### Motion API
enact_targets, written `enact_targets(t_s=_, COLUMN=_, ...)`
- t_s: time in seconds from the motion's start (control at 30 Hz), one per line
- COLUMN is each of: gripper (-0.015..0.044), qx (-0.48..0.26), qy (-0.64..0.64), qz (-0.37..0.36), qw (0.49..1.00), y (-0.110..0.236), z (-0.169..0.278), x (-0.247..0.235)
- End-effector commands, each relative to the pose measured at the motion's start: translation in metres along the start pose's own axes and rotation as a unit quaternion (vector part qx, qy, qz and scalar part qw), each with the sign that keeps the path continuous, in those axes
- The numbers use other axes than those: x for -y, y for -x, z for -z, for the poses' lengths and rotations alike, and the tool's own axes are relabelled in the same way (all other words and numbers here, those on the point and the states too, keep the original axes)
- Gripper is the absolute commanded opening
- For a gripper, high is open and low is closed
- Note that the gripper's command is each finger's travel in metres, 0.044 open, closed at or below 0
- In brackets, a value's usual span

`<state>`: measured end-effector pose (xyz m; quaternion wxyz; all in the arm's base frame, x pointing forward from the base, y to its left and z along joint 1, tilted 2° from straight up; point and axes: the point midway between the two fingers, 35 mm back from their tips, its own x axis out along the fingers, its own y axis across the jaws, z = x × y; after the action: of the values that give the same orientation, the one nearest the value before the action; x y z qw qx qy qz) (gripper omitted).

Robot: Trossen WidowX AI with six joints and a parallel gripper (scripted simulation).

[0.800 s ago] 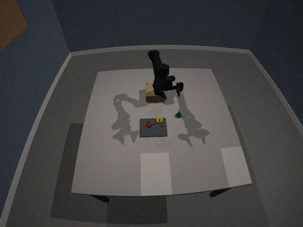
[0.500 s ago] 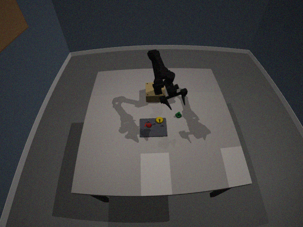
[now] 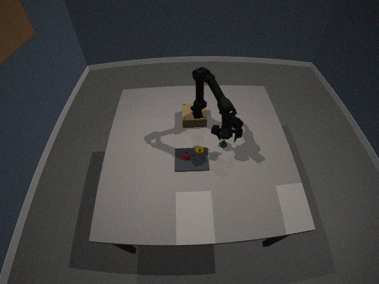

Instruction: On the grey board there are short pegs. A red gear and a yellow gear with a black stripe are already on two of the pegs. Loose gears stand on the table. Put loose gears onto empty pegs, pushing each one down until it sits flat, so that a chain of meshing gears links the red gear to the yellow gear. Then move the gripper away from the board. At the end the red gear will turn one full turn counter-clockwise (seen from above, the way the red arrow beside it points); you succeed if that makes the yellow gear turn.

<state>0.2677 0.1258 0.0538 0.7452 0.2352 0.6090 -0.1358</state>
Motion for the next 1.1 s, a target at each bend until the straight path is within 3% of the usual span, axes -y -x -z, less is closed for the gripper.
enact_targets(t_s=0.0, gripper=0.044, qx=-0.048, qy=-0.039, qz=0.083, qw=0.995, y=-0.013, z=0.03, x=0.013)
enact_targets(t_s=0.27, gripper=0.044, qx=-0.05, qy=-0.04, qz=0.088, qw=0.994, y=-0.012, z=0.031, x=0.02)
enact_targets(t_s=1.07, gripper=0.044, qx=-0.05, qy=-0.04, qz=0.088, qw=0.994, y=-0.053, z=0.035, x=0.028)
